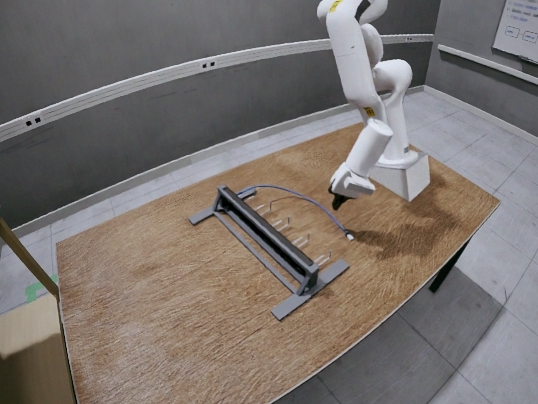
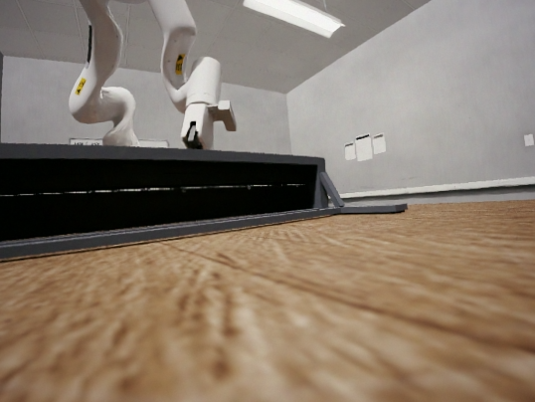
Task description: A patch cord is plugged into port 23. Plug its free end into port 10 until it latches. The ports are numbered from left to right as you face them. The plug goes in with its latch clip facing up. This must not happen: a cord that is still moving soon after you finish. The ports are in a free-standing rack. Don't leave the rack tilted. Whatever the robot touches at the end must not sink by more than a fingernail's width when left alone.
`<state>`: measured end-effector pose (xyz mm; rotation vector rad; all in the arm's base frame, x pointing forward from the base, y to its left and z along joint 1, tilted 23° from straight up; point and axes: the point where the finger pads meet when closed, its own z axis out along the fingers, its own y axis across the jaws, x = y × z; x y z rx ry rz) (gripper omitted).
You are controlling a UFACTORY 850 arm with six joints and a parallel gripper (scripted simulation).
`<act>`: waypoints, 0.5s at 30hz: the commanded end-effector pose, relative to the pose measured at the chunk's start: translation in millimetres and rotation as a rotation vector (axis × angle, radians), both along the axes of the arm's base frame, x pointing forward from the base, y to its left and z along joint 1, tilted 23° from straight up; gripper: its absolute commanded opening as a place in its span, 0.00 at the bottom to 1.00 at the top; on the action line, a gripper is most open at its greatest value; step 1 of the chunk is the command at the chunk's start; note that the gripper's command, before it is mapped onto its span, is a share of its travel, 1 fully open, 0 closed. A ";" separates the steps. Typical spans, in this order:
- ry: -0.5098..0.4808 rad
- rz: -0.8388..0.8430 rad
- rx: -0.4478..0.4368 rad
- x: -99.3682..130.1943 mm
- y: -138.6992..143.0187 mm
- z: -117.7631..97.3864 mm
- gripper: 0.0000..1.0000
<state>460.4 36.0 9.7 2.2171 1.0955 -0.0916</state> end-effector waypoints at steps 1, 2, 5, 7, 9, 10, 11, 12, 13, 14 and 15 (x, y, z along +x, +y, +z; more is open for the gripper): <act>-0.166 -0.031 -0.001 7.6 -3.4 9.4 0.00; -0.190 -0.038 0.002 9.1 -3.5 10.9 0.00; -0.260 -0.056 0.015 13.7 -3.1 15.6 0.00; -0.284 -0.062 0.021 15.3 -2.7 17.2 0.00; -0.339 -0.075 0.037 19.0 -1.5 20.8 0.00; -0.372 -0.083 0.048 21.2 -0.5 23.0 0.00; -0.390 -0.087 0.055 22.4 0.2 24.1 0.00; -0.410 -0.092 0.063 23.8 0.9 25.4 0.00; -0.432 -0.097 0.072 25.2 1.9 26.9 0.00; -0.455 -0.102 0.083 26.8 3.0 28.4 0.00; -0.478 -0.107 0.094 28.3 4.2 29.9 0.00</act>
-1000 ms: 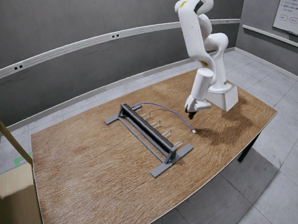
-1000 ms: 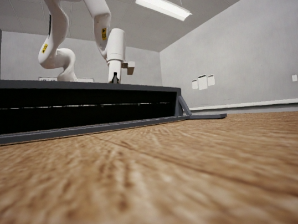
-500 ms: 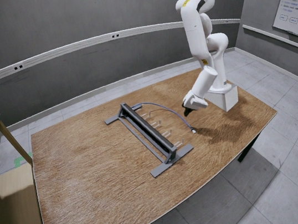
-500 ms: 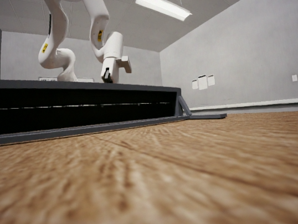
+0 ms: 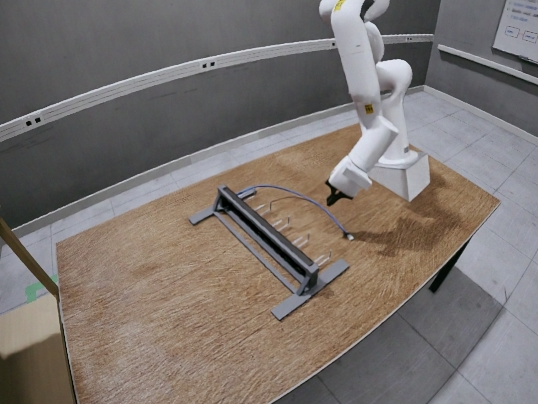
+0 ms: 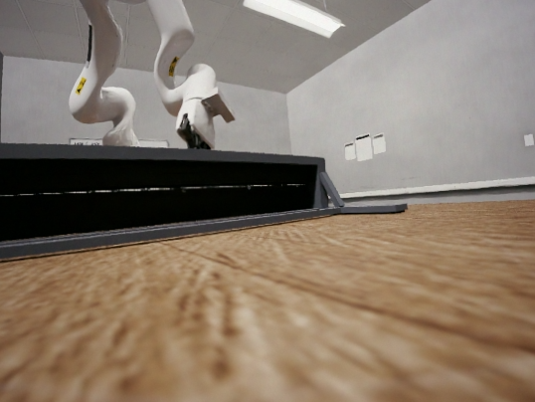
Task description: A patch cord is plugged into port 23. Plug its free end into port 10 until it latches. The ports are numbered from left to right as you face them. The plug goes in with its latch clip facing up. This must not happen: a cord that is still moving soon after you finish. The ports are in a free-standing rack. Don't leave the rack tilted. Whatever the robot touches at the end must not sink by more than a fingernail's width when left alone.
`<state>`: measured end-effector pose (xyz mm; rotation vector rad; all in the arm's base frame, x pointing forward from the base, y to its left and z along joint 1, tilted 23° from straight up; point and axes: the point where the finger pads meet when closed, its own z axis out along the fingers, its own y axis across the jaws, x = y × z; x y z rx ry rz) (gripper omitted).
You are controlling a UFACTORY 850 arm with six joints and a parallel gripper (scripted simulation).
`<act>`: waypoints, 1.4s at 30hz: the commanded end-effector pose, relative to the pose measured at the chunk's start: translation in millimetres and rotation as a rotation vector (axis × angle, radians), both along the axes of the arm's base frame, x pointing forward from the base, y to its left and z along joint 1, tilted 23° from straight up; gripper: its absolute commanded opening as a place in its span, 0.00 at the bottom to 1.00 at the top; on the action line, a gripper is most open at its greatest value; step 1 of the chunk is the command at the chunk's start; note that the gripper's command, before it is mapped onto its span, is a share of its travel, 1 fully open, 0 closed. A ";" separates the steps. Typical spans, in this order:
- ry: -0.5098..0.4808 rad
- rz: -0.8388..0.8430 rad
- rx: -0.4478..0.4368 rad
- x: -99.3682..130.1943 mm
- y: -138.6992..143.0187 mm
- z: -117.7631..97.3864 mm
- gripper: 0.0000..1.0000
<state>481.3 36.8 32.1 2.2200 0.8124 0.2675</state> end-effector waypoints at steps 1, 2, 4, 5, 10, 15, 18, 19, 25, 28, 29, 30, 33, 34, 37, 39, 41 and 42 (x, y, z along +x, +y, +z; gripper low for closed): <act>-0.160 -0.012 0.054 8.9 4.6 8.9 0.00; -0.182 -0.015 0.066 10.4 6.0 10.4 0.00; -0.227 -0.021 0.092 13.3 9.0 13.2 0.00; -0.249 -0.024 0.106 14.7 10.6 14.7 0.00; -0.313 -0.032 0.150 18.6 16.0 18.9 0.00; -0.437 -0.047 0.261 25.8 29.6 27.4 0.00; -0.492 -0.054 0.321 28.6 37.2 31.4 0.00; -0.509 -0.056 0.342 29.4 39.8 32.7 0.00; -0.600 -0.071 0.475 32.9 56.6 40.2 0.00; -0.616 -0.074 0.503 33.3 60.0 41.6 0.00; -0.629 -0.077 0.527 33.7 63.1 42.8 0.00; -0.640 -0.079 0.548 33.9 65.8 43.9 0.00; -0.662 -0.085 0.596 34.2 71.8 46.1 0.00; -0.667 -0.086 0.606 34.2 73.0 46.6 0.00; -0.674 -0.089 0.622 34.2 75.1 47.4 0.00; -0.675 -0.089 0.625 34.2 75.4 47.5 0.00; -0.675 -0.089 0.625 34.2 75.4 47.5 0.00; -0.675 -0.089 0.625 34.2 75.4 47.5 0.00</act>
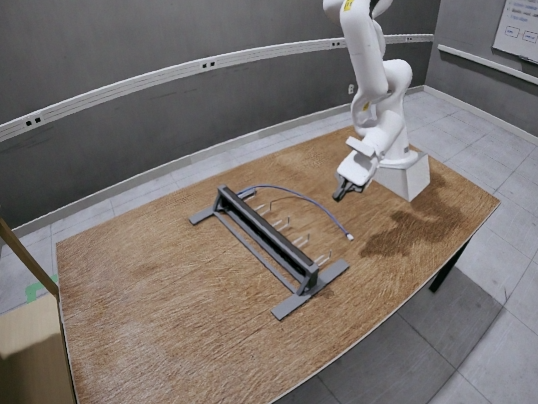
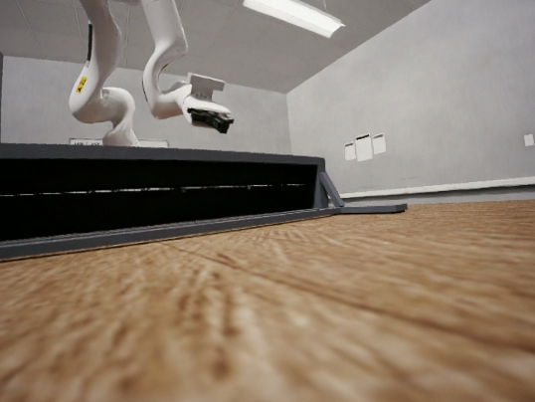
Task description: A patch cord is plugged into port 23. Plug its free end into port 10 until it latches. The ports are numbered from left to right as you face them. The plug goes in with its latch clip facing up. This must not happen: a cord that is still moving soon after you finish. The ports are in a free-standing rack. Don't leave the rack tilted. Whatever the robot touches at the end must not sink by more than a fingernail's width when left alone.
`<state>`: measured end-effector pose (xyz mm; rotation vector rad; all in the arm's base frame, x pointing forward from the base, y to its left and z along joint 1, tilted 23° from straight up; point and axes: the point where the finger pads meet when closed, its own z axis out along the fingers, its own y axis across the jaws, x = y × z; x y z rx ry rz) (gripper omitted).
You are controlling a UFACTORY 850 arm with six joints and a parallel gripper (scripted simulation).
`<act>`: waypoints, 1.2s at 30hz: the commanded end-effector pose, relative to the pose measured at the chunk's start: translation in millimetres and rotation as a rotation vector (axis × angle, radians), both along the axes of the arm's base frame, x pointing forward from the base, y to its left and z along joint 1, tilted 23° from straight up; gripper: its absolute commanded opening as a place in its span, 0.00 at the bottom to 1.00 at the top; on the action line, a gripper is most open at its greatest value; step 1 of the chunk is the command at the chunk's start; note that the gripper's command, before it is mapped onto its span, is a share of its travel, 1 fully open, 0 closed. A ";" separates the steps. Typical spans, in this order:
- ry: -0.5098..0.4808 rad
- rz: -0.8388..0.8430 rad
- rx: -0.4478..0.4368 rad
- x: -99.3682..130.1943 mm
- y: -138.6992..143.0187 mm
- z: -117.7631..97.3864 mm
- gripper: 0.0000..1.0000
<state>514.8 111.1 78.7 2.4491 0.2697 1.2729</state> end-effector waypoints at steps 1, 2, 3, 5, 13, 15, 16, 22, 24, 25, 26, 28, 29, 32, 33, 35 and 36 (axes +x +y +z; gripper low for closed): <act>-0.007 0.002 0.008 0.7 1.1 0.9 0.00; -0.007 0.002 0.008 0.7 1.1 0.9 0.00; -0.007 0.002 0.008 0.8 1.1 0.9 0.00; -0.007 0.001 0.008 1.4 1.0 0.5 0.00; -0.004 -0.005 0.010 12.7 -2.0 -7.4 0.00; -0.004 -0.005 0.010 17.5 -3.2 -10.7 0.00; -0.004 -0.005 0.010 19.9 -3.9 -12.4 0.00; -0.004 -0.005 0.010 29.2 -6.3 -18.8 0.00; -0.004 -0.005 0.010 33.0 -7.3 -21.5 0.00; -0.004 -0.005 0.010 34.6 -7.7 -22.6 0.00; -0.004 -0.005 0.010 35.9 -8.0 -23.5 0.00; -0.004 -0.005 0.010 37.8 -8.5 -24.8 0.00; -0.004 -0.005 0.010 38.5 -8.7 -25.3 0.00; -0.004 -0.005 0.010 39.2 -8.9 -25.8 0.00; -0.004 -0.005 0.010 39.2 -8.9 -25.8 0.00; -0.004 -0.005 0.010 39.2 -8.9 -25.8 0.00; -0.004 -0.005 0.010 39.2 -8.9 -25.8 0.00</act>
